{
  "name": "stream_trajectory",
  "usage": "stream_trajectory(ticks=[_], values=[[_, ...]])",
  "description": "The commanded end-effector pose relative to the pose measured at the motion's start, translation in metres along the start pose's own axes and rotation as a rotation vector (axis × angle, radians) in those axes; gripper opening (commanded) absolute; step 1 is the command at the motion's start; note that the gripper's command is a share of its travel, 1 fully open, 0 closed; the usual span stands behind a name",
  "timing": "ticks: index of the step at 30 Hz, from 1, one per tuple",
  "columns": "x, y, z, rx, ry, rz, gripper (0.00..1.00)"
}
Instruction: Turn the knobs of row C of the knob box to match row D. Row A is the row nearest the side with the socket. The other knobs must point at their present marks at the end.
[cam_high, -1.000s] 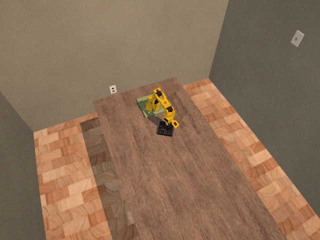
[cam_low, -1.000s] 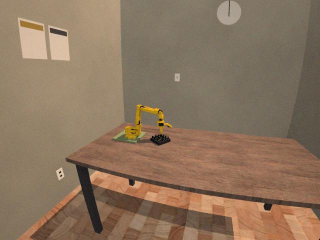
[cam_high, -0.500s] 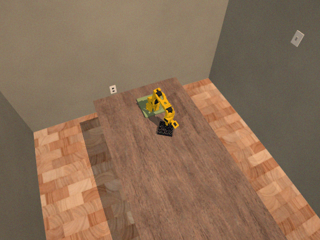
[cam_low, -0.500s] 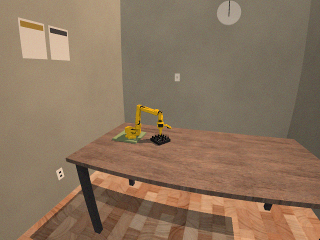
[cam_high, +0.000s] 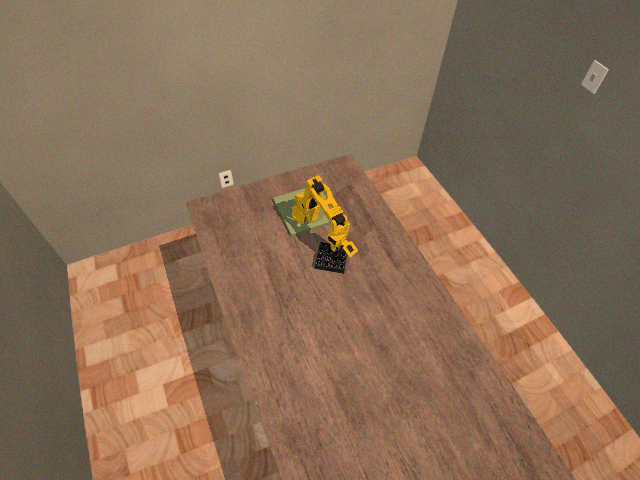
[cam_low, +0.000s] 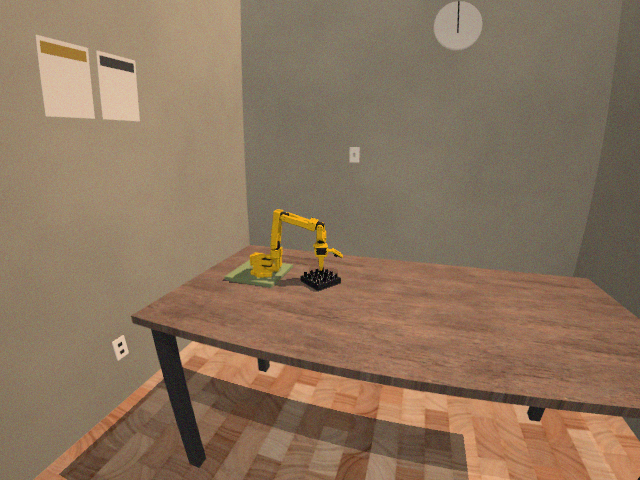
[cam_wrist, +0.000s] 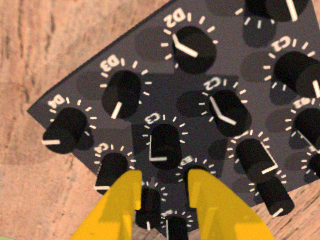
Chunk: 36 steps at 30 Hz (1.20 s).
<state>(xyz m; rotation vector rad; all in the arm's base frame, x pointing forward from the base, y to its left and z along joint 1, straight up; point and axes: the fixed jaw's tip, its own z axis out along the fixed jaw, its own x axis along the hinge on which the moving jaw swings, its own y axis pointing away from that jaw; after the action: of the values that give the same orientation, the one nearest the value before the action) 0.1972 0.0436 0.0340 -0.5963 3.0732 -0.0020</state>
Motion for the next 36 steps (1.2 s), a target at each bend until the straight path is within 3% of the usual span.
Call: stream_trajectory(ticks=[1,36], values=[[0.0021,0.0019,0.0022,-0.003,0.009,-0.001,0.10],[-0.0009,0.0014,-0.0041,-0.003,0.009,-0.001,0.10]])
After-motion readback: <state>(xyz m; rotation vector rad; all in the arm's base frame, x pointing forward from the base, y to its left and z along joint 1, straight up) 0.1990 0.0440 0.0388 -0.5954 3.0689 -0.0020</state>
